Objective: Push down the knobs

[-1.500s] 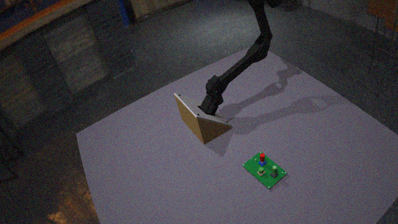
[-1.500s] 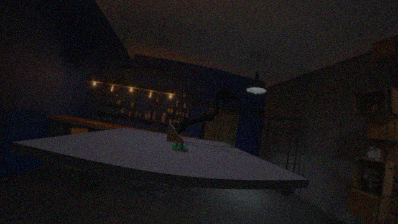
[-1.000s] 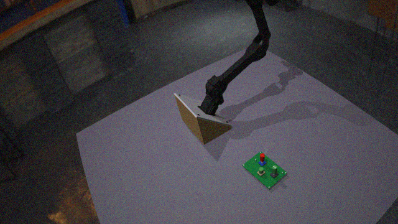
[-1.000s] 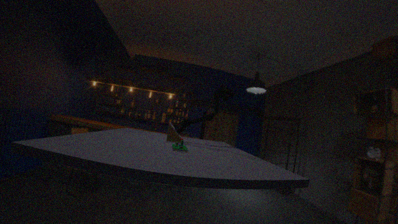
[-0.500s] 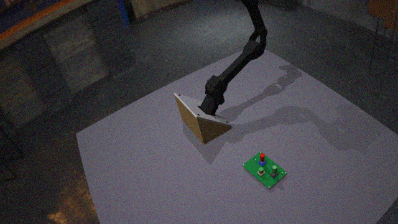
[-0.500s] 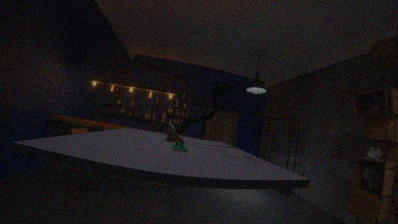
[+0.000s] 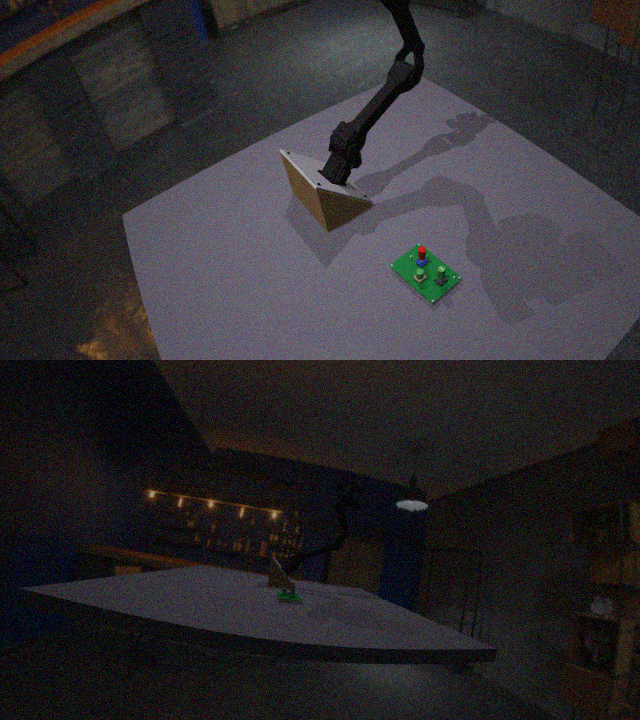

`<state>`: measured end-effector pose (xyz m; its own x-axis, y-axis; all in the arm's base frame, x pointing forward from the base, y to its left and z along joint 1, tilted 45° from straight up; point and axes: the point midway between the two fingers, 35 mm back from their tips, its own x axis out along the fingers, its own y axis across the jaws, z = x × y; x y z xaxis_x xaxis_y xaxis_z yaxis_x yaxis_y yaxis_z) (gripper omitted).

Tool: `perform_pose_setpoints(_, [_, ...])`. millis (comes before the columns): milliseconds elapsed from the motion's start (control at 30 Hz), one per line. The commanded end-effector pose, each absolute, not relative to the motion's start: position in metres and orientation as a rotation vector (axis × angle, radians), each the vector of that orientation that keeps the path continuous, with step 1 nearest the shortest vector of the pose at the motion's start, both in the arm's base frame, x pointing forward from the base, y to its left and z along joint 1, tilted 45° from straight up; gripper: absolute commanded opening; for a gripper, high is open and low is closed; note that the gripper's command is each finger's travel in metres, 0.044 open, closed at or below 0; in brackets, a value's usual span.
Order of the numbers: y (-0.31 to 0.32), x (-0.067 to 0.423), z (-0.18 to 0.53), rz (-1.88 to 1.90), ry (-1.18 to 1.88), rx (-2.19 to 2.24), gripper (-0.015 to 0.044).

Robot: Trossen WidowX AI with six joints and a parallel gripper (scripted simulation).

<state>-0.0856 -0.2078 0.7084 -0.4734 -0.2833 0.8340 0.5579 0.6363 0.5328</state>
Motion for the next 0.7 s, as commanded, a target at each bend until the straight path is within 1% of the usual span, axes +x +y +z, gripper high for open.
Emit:
perform_pose_setpoints(0, [-0.241,-0.073,0.698,-1.065,-1.716,-0.146,0.0])
perform_pose_setpoints(667, [-0.325,-0.006,0.65,-1.138,-1.42,0.124,0.0])
